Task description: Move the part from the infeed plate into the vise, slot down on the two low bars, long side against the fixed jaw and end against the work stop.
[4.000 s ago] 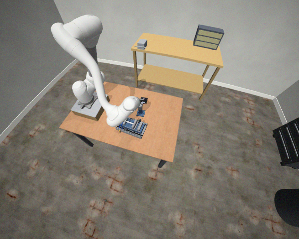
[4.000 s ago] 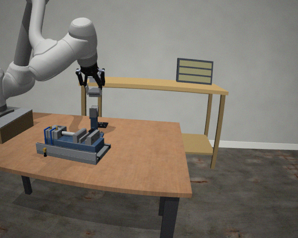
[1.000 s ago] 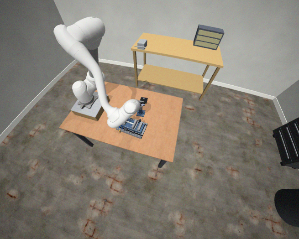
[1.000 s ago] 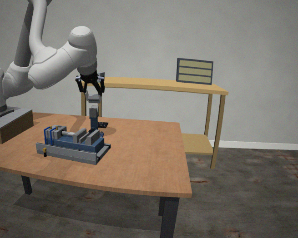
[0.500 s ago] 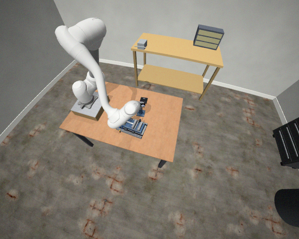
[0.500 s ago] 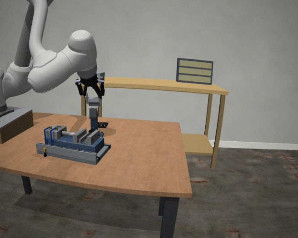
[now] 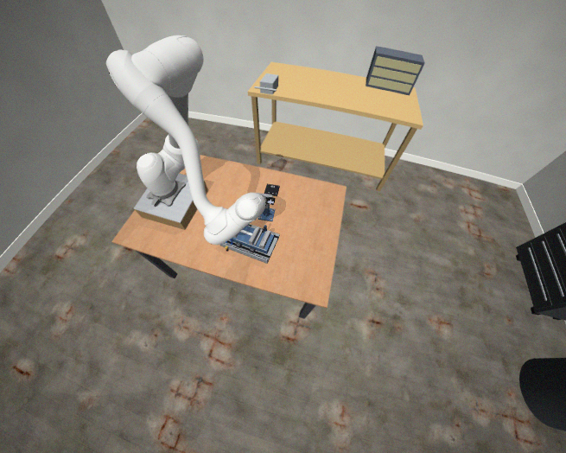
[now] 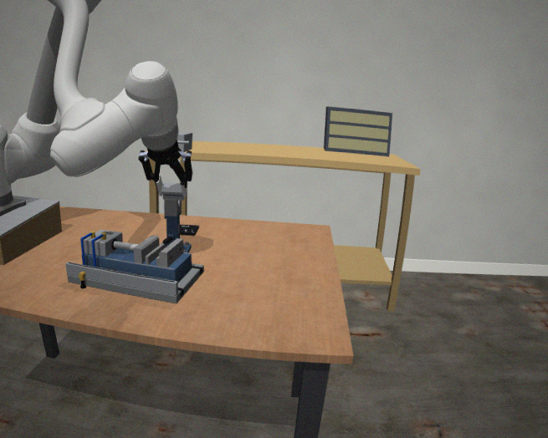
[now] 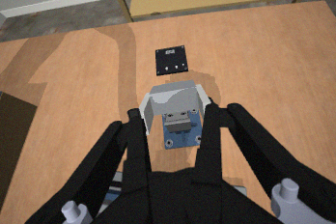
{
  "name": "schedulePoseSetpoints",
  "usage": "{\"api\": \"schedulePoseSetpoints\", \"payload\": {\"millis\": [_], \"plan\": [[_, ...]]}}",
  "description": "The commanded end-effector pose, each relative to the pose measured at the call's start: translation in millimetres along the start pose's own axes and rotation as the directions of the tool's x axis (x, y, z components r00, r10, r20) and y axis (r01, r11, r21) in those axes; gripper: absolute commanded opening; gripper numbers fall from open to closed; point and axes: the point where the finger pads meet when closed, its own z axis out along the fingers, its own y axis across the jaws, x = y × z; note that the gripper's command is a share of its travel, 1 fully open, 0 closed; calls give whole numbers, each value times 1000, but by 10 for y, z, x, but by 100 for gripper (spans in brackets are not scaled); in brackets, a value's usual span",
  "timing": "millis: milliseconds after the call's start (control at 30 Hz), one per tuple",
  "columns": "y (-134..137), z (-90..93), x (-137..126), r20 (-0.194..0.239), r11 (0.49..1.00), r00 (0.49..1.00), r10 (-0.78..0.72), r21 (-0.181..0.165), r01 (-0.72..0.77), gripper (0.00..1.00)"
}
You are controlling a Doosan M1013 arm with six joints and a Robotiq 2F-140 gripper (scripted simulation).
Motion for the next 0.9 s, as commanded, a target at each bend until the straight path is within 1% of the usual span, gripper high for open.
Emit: {"api": "schedulePoseSetpoints", "payload": {"millis": [0,867], "plan": [[-14,35,-45,0,1000,1000,-1,-3,1,0],[-14,106,-116,0,1000,1000,-1,-3,1,0]]}}
